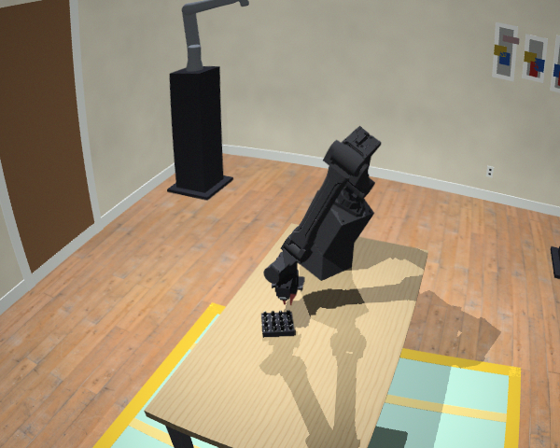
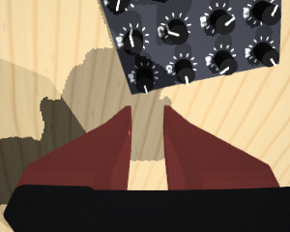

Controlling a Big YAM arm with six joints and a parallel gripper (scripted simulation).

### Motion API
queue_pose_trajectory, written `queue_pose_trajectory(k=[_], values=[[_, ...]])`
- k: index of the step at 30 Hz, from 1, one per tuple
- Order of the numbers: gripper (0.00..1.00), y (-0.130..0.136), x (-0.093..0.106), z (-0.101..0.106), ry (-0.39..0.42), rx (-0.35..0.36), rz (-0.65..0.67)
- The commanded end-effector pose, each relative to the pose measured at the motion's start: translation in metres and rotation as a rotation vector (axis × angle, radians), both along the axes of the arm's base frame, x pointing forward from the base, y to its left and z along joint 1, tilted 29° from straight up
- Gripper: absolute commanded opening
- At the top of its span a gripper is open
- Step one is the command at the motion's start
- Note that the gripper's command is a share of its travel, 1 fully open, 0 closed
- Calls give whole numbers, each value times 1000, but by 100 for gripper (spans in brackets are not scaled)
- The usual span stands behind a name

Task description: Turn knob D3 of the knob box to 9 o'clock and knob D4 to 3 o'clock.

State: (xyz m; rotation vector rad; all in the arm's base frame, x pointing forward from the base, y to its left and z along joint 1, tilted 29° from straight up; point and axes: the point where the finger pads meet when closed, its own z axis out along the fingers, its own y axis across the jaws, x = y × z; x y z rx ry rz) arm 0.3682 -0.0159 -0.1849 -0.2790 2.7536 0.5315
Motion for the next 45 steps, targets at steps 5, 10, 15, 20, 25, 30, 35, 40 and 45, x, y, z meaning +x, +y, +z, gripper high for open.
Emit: queue_pose_trajectory(k=[5, 10, 15, 20, 25, 30, 35, 40, 45], values=[[19, -2, 0, 10, -19, -6, 15], [19, -2, 1, 10, -21, -6, 15], [100, -3, 0, 10, -17, -5, 13], [100, -9, -2, 14, -15, -4, 1], [100, -17, -7, 33, -17, -3, 1], [100, -30, -17, 64, -18, -4, 1], [100, -42, -26, 89, -18, -5, 1], [100, -52, -28, 110, -25, -9, 1], [100, -58, -29, 120, -29, -12, 1]])
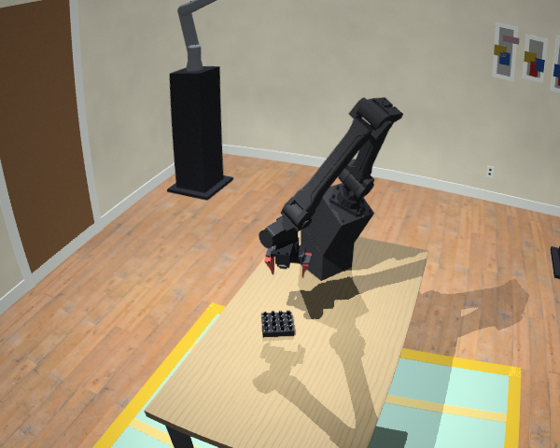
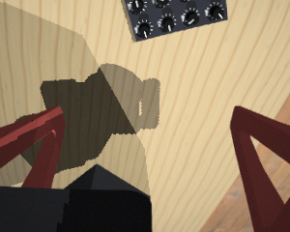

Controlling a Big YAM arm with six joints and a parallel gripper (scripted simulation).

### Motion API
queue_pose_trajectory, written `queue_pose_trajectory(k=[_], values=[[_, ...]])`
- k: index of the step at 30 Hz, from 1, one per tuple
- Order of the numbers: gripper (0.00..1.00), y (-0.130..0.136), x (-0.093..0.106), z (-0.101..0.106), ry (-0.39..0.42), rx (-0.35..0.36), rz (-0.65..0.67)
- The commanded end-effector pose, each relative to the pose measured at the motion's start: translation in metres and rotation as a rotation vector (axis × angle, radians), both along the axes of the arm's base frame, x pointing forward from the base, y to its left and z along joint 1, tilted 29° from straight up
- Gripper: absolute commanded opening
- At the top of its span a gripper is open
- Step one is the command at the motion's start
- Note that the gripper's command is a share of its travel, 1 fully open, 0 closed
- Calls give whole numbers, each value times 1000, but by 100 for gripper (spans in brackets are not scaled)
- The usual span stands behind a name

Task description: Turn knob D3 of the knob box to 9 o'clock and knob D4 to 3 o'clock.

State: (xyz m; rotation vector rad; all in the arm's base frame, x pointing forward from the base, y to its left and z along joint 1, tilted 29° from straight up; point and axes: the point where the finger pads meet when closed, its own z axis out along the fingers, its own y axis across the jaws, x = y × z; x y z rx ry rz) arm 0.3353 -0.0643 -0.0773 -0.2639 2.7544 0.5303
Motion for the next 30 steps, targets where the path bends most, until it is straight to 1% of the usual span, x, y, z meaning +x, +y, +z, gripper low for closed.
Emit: queue_pose_trajectory(k=[1, 4, 30], values=[[100, -7, 5, 13, -30, -13, 17], [100, -1, 2, 7, -14, -6, 31], [100, -2, 5, 7, -22, -10, 30]])
